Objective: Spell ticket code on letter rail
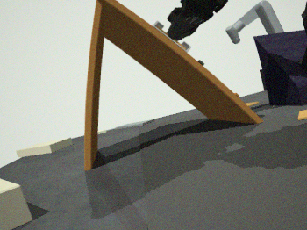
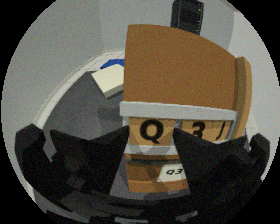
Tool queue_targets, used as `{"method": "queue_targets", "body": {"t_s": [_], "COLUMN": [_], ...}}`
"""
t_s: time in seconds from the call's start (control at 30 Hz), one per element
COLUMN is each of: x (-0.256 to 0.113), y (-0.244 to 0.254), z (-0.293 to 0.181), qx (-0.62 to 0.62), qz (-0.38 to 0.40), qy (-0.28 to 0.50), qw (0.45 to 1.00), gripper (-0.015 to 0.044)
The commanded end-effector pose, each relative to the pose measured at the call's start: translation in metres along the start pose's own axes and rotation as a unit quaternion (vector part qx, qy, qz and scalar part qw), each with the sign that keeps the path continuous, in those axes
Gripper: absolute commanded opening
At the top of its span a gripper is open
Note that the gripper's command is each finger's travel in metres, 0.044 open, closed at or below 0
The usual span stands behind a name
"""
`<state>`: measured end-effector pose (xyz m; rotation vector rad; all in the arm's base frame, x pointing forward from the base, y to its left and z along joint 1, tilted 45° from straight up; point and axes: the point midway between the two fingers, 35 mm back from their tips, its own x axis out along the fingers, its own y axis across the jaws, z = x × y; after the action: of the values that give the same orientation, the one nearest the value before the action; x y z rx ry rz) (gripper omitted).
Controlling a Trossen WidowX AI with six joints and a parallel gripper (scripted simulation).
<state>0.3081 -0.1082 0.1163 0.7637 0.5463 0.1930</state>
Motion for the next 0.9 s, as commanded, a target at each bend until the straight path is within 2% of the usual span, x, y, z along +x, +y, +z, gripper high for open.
{"method": "queue_targets", "body": {"t_s": [0.0,0.1,0.13,0.87], "x": [0.0,-0.004,-0.006,-0.026], "y": [0.0,0.0,0.0,-0.004], "z": [0.0,0.0,0.0,-0.002], "qx": [0.0,0.001,0.001,0.001], "qz": [0.0,0.001,0.001,0.001], "qy": [0.0,0.002,0.002,0.002], "qw": [1.0,1.0,1.0,1.0], "gripper": [0.021,0.0289,0.0295,0.0295]}}
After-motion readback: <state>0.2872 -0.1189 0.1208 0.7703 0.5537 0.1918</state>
